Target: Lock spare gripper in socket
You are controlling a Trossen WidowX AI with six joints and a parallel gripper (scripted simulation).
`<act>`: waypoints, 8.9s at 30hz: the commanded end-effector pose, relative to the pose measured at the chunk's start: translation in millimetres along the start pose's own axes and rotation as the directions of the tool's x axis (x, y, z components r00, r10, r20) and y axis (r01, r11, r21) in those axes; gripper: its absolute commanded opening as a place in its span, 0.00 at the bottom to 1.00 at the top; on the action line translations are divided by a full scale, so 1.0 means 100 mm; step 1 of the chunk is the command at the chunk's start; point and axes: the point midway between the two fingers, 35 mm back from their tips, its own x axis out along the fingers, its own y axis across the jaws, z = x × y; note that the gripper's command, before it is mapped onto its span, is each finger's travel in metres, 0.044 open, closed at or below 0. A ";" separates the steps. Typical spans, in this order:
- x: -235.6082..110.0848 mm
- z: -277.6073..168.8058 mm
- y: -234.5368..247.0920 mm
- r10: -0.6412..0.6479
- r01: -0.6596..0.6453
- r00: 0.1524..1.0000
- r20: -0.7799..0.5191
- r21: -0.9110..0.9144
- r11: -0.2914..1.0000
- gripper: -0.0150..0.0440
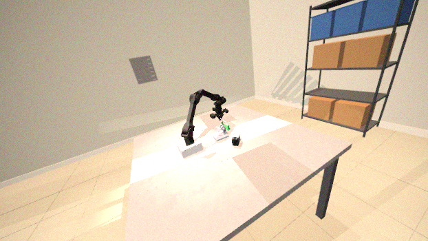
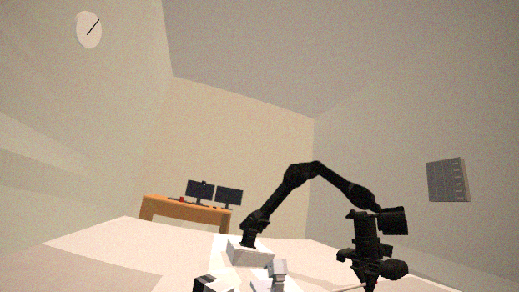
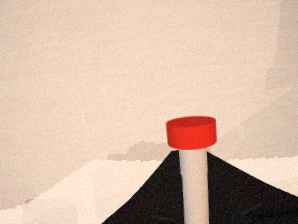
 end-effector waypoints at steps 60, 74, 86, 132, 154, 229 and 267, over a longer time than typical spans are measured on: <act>-0.34 0.05 0.00 0.004 -0.004 1.000 -0.003 0.011 1.000 0.59; -0.48 0.08 -0.02 0.006 -0.006 1.000 -0.005 0.017 1.000 0.77; -1.14 -0.47 -0.05 0.054 -0.054 0.998 0.021 -0.031 0.998 0.56; -0.01 -0.68 -0.01 0.054 -0.054 0.998 0.021 -0.031 0.998 0.56; 0.14 -0.71 0.01 0.054 -0.054 0.998 0.022 -0.031 0.998 0.56; -0.47 -1.19 -0.01 0.068 -0.068 0.998 0.011 0.010 0.998 0.25; -0.02 -1.29 0.02 0.044 -0.044 0.999 0.013 0.010 0.999 0.25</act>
